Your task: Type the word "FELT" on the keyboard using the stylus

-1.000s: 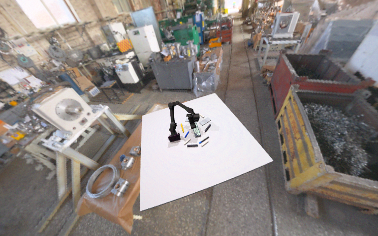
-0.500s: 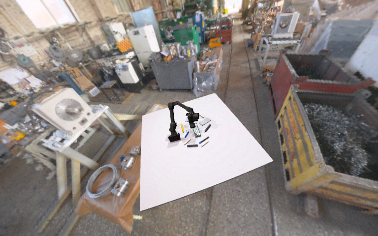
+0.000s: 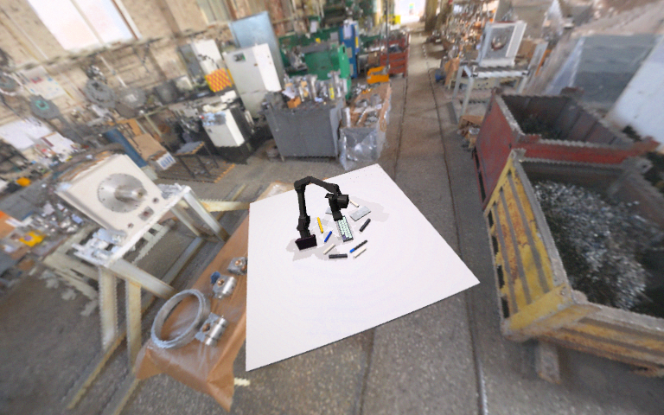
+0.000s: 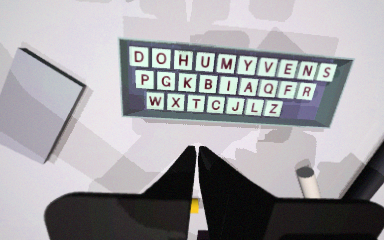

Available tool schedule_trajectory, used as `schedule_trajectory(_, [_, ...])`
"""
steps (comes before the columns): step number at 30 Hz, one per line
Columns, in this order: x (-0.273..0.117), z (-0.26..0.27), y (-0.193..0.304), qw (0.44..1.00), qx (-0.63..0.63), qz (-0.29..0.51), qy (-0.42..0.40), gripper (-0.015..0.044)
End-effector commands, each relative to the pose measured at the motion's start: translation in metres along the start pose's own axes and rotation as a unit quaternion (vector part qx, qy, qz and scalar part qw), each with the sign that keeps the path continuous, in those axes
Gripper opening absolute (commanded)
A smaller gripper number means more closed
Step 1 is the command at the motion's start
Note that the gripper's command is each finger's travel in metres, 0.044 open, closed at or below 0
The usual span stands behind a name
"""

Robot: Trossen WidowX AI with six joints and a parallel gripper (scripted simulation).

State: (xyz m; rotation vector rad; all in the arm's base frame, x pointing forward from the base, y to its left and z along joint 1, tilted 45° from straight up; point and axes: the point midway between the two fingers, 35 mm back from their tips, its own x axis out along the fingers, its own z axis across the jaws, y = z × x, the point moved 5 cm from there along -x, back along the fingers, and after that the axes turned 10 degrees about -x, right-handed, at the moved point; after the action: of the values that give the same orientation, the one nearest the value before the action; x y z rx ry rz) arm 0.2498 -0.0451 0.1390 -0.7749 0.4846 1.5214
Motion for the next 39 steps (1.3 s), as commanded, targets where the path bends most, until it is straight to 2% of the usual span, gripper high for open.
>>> schedule_trajectory(1, [0.000, 0.000, 0.000, 1.000, 0.008, 0.002, 0.001, 0.0079])
schedule_trajectory(4, [0.006, -0.001, 0.006, 0.993, 0.119, 0.021, 0.018, 0.0150])
schedule_trajectory(9, [0.016, -0.002, 0.018, 0.934, 0.349, 0.047, 0.068, 0.0150])
schedule_trajectory(13, [0.024, -0.004, 0.028, 0.847, 0.516, 0.049, 0.116, 0.0150])
schedule_trajectory(17, [0.030, -0.006, 0.037, 0.731, 0.661, 0.033, 0.167, 0.0150])
schedule_trajectory(33, [0.041, -0.010, 0.057, 0.425, 0.868, -0.057, 0.252, 0.0150])
schedule_trajectory(39, [0.041, -0.010, 0.058, 0.408, 0.875, -0.063, 0.253, 0.0150])
